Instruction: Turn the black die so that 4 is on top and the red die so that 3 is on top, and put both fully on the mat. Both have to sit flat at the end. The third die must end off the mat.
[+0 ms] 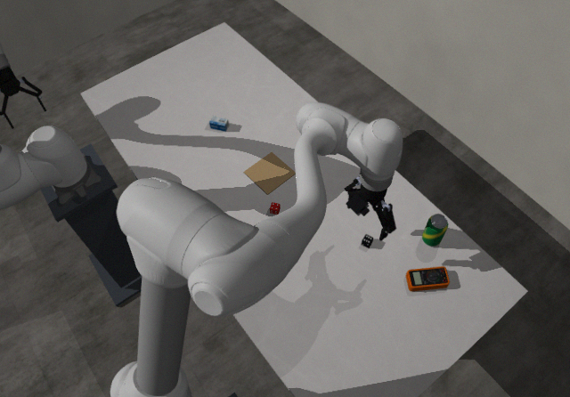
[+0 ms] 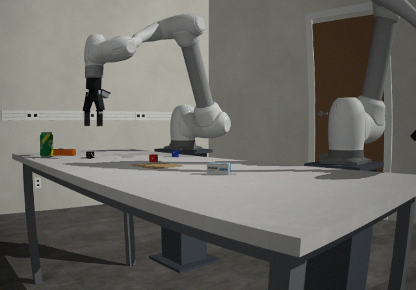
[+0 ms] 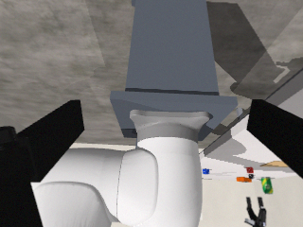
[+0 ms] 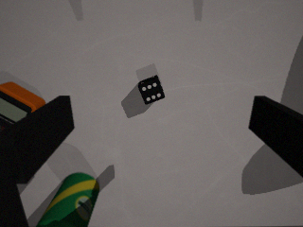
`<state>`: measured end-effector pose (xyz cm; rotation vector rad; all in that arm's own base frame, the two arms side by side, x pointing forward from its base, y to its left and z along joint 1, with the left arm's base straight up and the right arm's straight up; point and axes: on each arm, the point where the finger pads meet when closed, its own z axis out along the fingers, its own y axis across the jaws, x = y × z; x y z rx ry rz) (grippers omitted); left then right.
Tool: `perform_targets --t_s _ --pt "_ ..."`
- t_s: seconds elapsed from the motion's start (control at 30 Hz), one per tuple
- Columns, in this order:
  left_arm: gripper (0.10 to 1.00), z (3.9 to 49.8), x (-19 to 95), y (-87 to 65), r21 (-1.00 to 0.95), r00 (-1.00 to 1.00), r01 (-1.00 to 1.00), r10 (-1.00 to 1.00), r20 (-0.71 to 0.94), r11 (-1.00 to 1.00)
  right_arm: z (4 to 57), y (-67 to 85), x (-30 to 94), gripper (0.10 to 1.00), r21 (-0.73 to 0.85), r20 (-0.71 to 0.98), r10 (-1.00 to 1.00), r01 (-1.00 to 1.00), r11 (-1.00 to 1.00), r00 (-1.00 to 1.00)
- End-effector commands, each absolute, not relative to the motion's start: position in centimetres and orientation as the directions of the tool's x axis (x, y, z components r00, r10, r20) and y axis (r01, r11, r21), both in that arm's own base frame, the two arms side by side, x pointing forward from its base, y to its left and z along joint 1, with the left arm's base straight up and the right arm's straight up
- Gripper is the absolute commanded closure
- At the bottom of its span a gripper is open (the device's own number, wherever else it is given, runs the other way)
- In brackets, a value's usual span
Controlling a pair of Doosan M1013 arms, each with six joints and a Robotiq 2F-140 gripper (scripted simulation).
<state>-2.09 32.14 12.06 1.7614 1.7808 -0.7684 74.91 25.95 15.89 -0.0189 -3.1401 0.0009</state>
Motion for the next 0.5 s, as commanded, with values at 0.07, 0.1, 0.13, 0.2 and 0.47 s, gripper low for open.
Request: perform_targets --t_s 0.07,0.1,0.13,0.2,0.47 --pt "0.098 12.10 -2.10 32.18 -0.038 -0.023 0.999 0.708 -0.706 -0.005 15.99 25.98 74.95 0.098 0.000 0.000 0.012 0.012 1.000 -1.000" --pt "0.098 12.10 -2.10 32.18 -0.038 -0.023 0.999 0.708 -0.706 -0.005 15.99 25.98 74.95 0.098 0.000 0.000 0.012 0.012 1.000 -1.000" --pt "0.098 12.10 -2.10 32.18 -0.038 -0.023 0.999 0.708 -0.706 -0.005 15.99 25.98 74.95 0.098 0.000 0.000 0.012 0.012 1.000 -1.000" --pt "0.098 12.10 -2.10 32.18 -0.038 -0.023 0.999 0.708 -0.706 -0.005 15.99 25.98 74.95 0.098 0.000 0.000 0.012 0.012 1.000 -1.000" --pt "0.098 12.10 -2.10 32.18 -0.038 -0.023 0.999 0.708 -0.706 -0.005 15.12 25.98 74.95 0.098 0.000 0.000 0.013 0.013 1.000 -1.000"
